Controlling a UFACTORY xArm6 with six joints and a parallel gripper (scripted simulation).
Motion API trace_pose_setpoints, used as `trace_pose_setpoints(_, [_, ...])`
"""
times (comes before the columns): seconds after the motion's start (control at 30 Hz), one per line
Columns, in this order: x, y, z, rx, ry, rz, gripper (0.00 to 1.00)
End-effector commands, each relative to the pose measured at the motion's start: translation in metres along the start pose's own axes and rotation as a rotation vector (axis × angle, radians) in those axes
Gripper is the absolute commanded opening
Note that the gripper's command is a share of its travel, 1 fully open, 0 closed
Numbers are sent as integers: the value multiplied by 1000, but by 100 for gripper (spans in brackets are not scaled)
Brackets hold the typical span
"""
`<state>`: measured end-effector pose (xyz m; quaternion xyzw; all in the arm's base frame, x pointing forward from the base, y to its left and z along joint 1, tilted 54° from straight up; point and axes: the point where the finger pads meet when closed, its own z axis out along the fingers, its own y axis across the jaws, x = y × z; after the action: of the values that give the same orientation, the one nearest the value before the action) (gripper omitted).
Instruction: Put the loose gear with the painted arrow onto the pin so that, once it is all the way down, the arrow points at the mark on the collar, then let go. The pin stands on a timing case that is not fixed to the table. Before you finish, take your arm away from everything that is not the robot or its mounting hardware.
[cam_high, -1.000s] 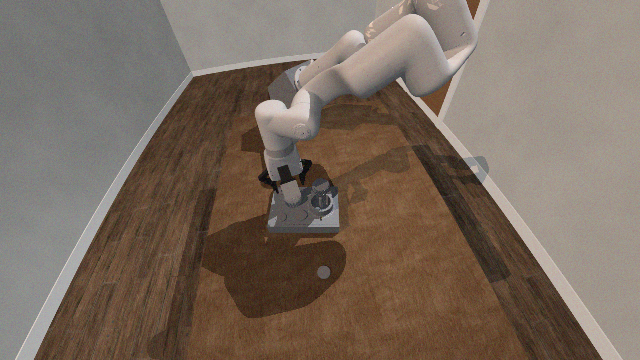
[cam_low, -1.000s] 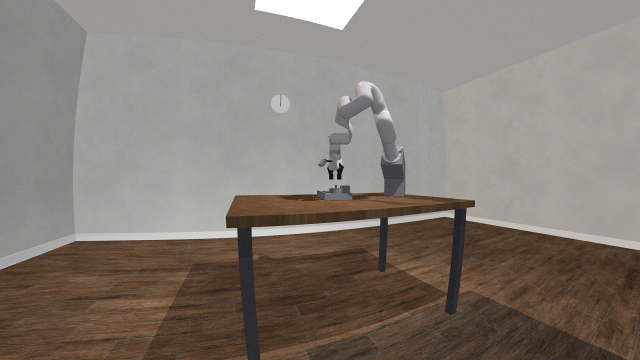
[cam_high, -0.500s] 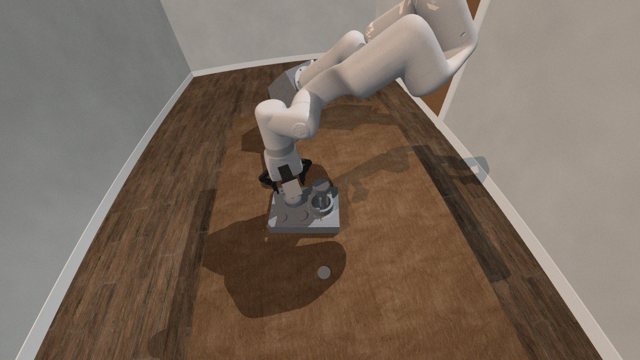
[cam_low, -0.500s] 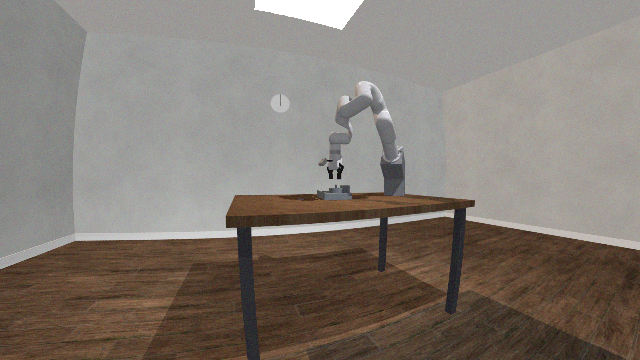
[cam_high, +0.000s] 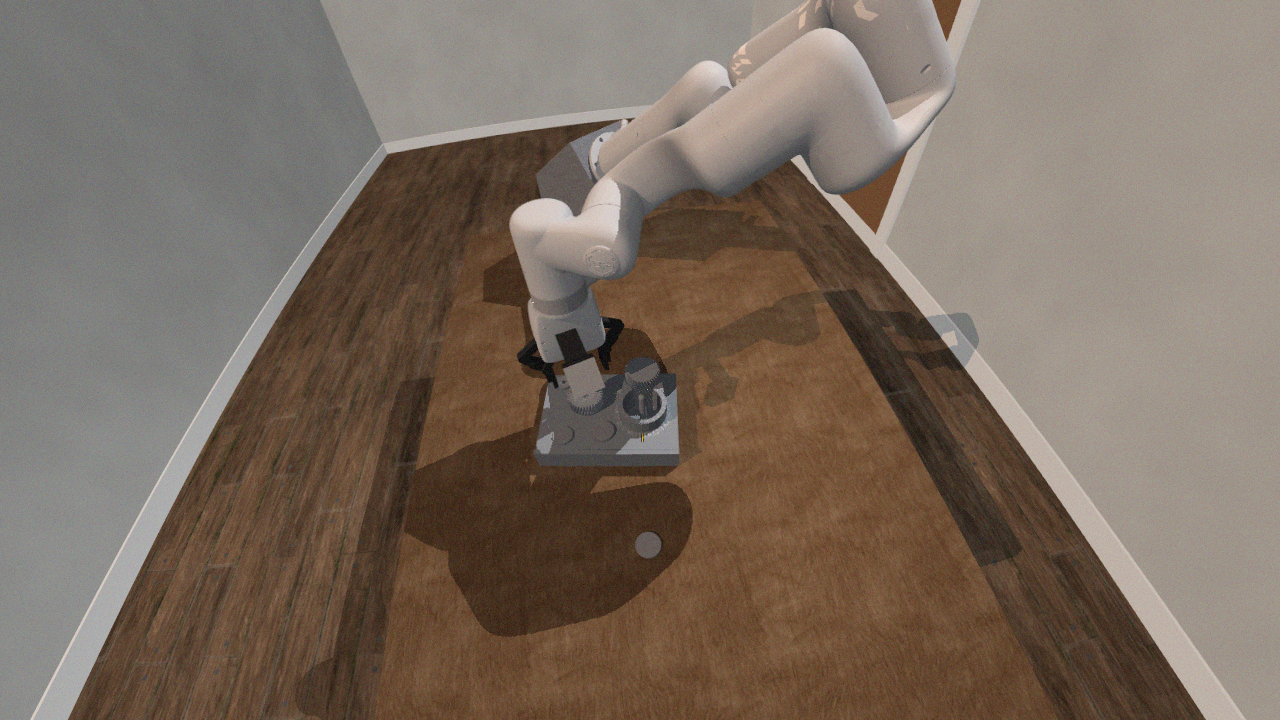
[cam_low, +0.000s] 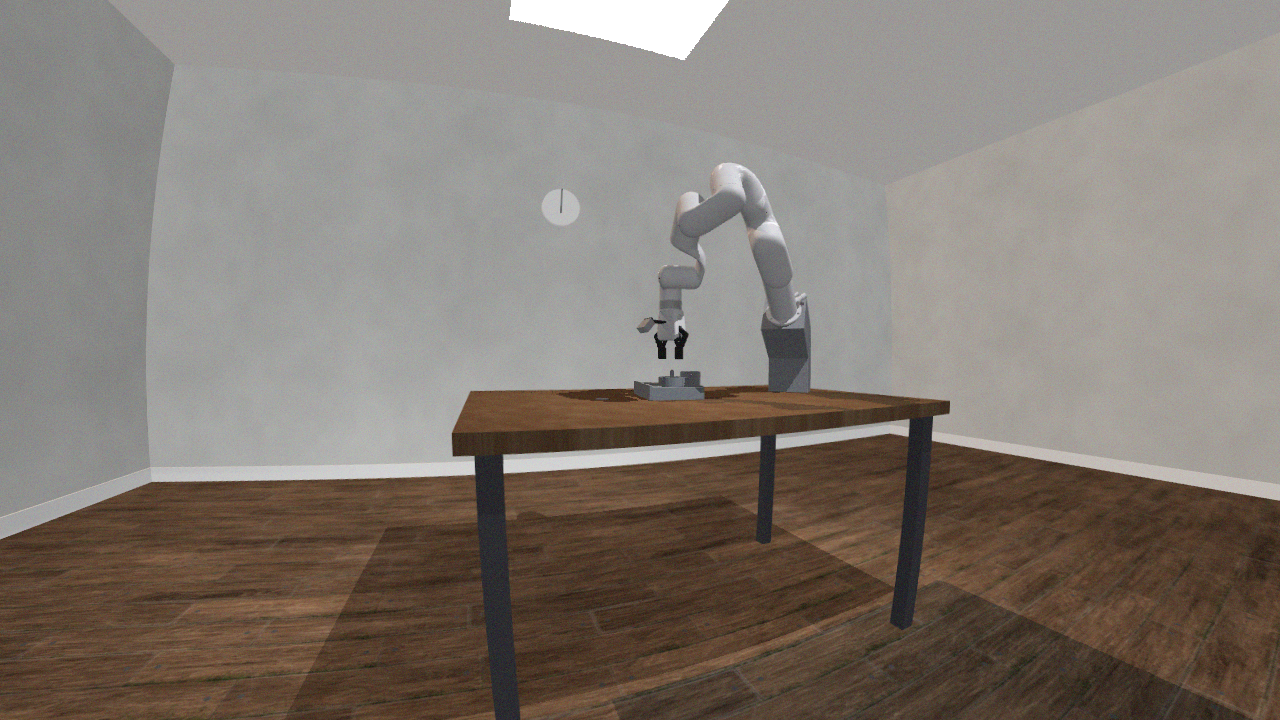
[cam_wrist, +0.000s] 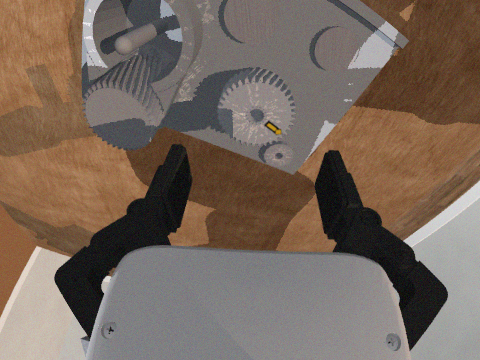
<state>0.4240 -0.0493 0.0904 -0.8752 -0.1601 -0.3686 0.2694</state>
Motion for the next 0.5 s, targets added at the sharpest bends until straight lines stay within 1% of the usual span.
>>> trace_pose_setpoints(0.0, [1,1,-1,-2,1,-1,93])
trace_pose_setpoints(0.47, [0,1,5,-2,1,-1,93])
